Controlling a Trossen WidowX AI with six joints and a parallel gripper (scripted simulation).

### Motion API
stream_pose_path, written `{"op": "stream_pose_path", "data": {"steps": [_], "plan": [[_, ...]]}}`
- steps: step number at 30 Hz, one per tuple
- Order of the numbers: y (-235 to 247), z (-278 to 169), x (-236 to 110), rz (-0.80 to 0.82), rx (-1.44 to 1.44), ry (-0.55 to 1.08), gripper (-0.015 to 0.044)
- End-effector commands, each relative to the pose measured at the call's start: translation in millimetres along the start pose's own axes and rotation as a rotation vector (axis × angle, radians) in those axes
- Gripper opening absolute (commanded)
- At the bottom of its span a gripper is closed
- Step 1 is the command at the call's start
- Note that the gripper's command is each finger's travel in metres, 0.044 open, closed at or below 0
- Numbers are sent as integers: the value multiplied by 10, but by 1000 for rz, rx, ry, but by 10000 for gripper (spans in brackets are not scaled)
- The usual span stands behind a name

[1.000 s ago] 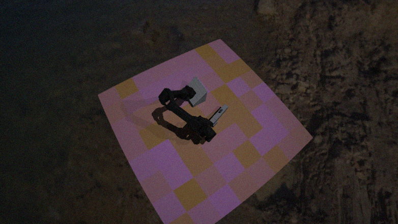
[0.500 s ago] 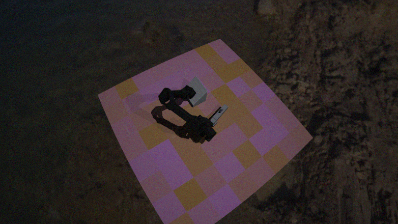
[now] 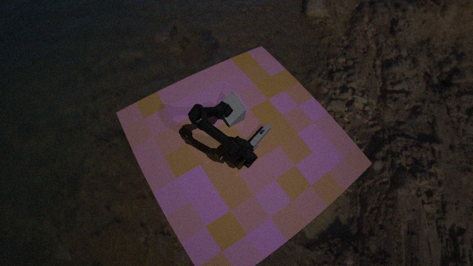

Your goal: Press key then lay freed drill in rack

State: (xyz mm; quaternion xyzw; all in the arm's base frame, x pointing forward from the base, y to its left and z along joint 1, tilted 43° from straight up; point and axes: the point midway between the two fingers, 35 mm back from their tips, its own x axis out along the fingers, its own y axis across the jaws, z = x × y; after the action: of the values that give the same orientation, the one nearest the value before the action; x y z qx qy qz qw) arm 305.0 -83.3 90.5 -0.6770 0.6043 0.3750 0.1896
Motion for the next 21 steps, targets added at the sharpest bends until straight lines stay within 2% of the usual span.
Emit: {"op": "stream_pose_path", "data": {"steps": [1,21], "plan": [[-13,-5,-30,-6,4,1,0],[-10,-2,-70,-6,4,1,0]]}}
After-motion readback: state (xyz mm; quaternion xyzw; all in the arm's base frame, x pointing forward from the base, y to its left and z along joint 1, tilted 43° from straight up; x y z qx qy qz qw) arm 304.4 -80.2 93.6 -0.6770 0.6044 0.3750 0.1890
